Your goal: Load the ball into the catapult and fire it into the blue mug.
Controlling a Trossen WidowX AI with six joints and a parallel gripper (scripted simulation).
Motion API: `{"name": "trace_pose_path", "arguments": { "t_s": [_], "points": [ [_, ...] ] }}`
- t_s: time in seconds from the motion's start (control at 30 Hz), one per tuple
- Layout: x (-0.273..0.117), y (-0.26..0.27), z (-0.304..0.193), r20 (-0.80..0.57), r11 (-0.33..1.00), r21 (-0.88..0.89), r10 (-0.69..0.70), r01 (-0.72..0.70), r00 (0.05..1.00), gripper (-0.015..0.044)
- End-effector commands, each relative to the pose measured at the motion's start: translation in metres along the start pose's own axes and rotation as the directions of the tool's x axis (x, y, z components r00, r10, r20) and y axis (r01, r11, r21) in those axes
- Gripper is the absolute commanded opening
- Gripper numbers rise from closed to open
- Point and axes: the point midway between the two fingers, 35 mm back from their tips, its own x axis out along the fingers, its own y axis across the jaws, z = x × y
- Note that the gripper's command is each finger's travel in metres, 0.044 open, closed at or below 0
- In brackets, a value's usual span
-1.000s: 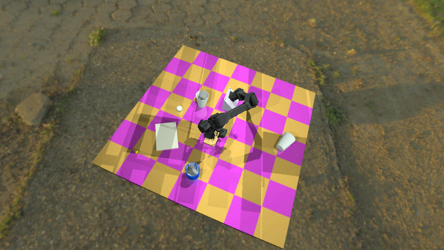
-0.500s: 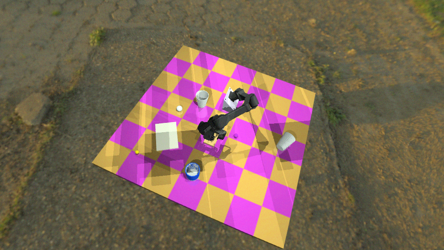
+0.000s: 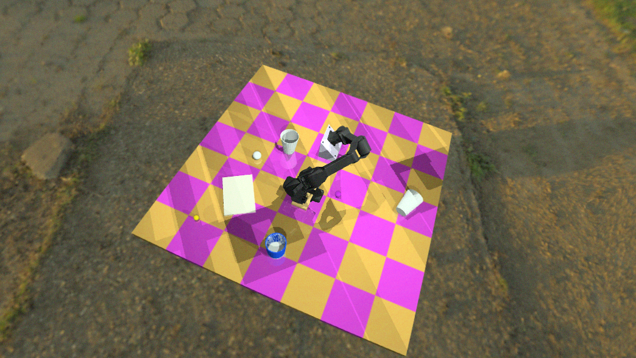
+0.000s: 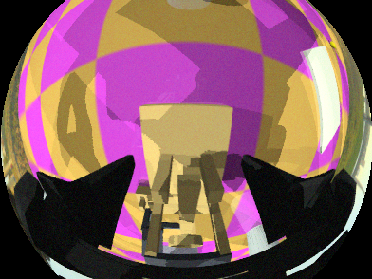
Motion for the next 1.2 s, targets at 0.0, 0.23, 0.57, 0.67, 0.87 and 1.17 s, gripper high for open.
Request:
{"name": "trace_pose_path", "arguments": {
  "t_s": [0.0,0.23,0.57,0.67,0.87,1.17],
  "points": [
    [0.008,0.002,-0.003,-0.010,1.000,0.004,0.006,-0.006,1.000,0.0440],
    [0.005,0.001,-0.001,-0.003,1.000,0.000,0.001,-0.001,1.000,0.0361],
    [0.005,0.001,-0.001,-0.003,1.000,0.000,0.001,-0.001,1.000,0.0157],
    [0.005,0.001,-0.001,-0.003,1.000,0.000,0.001,-0.001,1.000,0.0137],
    [-0.042,0.000,0.000,-0.003,1.000,0.001,0.003,-0.003,1.000,0.0000],
    [-0.037,0.001,0.000,-0.007,1.000,0.001,0.003,-0.003,1.000,0.0000]
  ]
}}
